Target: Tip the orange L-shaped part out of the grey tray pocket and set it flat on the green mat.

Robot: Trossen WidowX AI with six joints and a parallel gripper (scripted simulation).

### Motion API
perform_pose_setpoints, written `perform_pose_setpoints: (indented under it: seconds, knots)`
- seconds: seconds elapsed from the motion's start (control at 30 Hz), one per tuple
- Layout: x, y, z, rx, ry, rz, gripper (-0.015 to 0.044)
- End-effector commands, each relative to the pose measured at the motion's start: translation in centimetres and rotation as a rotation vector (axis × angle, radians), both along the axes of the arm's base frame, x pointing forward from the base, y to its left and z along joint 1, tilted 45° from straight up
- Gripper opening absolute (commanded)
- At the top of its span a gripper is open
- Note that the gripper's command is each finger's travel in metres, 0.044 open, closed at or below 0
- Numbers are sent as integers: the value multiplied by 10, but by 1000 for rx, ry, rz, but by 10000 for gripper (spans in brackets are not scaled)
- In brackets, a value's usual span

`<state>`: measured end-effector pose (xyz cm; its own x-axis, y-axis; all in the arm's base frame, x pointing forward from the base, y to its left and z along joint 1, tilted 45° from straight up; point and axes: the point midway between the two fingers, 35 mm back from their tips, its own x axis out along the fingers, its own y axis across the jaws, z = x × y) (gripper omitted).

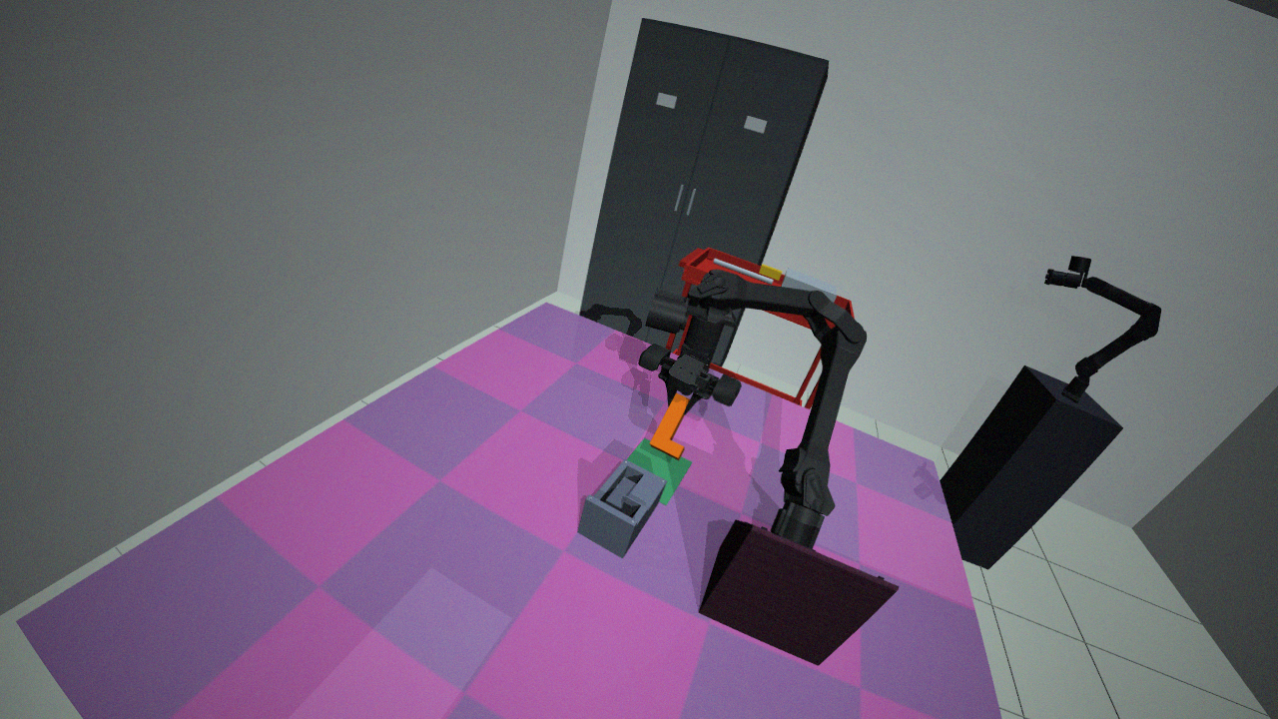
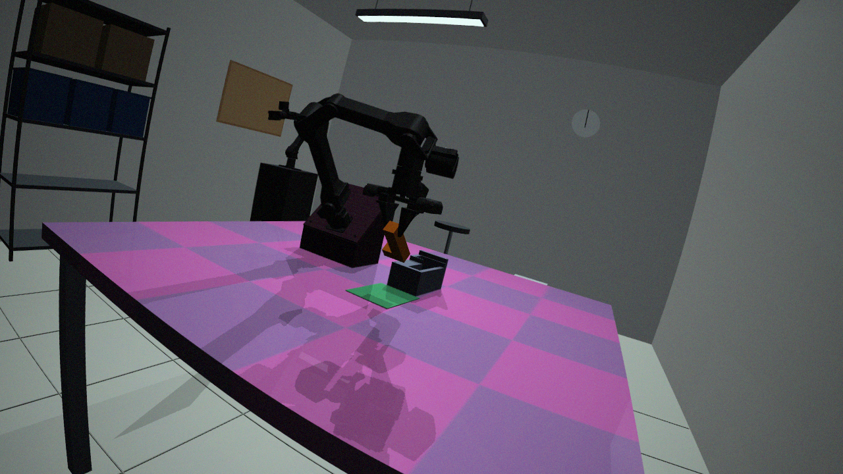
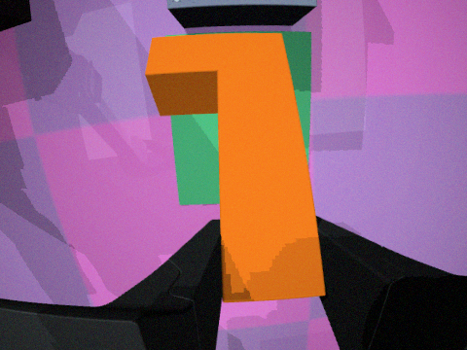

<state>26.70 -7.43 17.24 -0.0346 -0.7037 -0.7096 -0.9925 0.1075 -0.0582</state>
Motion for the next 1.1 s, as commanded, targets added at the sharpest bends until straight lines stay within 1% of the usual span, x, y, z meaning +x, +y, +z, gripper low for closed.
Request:
perform_pose_setpoints:
  seconds: [0.0, 1.07]
  knots:
    - [-1, -3, 6, -3, -4, 8, 0]
    - [-2, -36, -26, -4, -5, 8, 0]
